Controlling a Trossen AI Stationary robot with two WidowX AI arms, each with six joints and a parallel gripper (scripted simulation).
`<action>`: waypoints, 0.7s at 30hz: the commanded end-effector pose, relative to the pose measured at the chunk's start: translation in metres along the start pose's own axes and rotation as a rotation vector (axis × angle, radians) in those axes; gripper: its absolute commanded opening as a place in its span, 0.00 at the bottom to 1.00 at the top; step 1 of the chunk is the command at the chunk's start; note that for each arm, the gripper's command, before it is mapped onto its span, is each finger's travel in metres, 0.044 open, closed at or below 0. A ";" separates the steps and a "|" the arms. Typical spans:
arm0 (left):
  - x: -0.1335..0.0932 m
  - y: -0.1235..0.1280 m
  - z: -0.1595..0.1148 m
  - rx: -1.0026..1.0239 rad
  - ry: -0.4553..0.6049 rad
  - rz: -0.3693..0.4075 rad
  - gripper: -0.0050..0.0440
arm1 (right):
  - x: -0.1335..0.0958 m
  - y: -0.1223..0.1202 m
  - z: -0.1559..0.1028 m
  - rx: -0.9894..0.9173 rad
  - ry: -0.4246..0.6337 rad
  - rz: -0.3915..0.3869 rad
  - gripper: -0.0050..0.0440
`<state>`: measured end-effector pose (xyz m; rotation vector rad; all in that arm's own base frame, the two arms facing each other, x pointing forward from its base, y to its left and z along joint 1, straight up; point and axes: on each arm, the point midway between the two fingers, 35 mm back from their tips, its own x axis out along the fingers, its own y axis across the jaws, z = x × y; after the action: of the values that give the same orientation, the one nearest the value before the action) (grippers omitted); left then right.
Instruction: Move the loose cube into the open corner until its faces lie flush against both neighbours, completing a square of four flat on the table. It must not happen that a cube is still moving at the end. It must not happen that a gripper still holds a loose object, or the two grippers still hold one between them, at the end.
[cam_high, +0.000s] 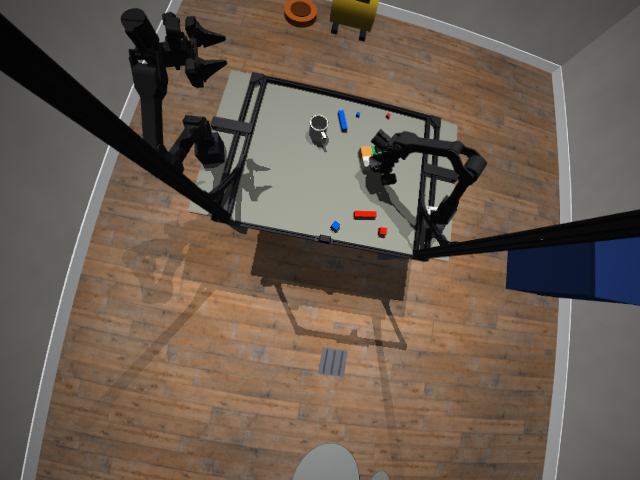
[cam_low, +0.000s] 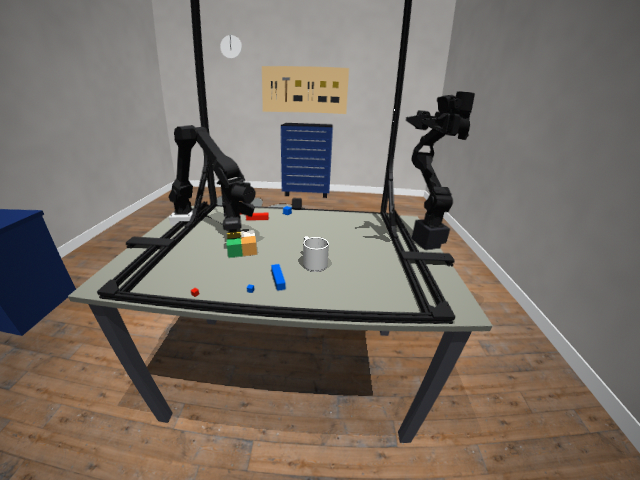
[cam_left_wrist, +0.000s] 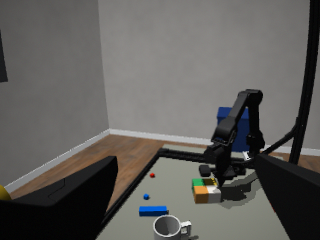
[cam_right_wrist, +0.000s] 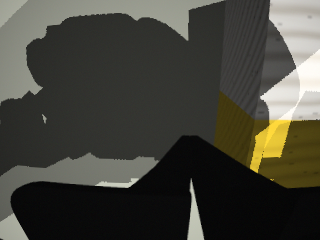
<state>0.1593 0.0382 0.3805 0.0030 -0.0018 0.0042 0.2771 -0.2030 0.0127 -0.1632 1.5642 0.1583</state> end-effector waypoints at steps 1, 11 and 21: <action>0.000 -0.001 0.000 -0.004 0.000 -0.004 0.92 | 0.001 -0.002 0.000 -0.005 0.000 0.003 0.10; 0.000 -0.001 0.000 -0.004 0.000 -0.004 0.92 | 0.001 -0.005 0.000 -0.005 0.000 0.003 0.10; 0.000 -0.001 0.000 -0.004 0.000 -0.004 0.92 | 0.001 -0.006 0.000 -0.005 0.000 0.003 0.10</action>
<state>0.1593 0.0382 0.3805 0.0030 -0.0018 0.0042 0.2785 -0.2089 0.0127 -0.1629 1.5638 0.1574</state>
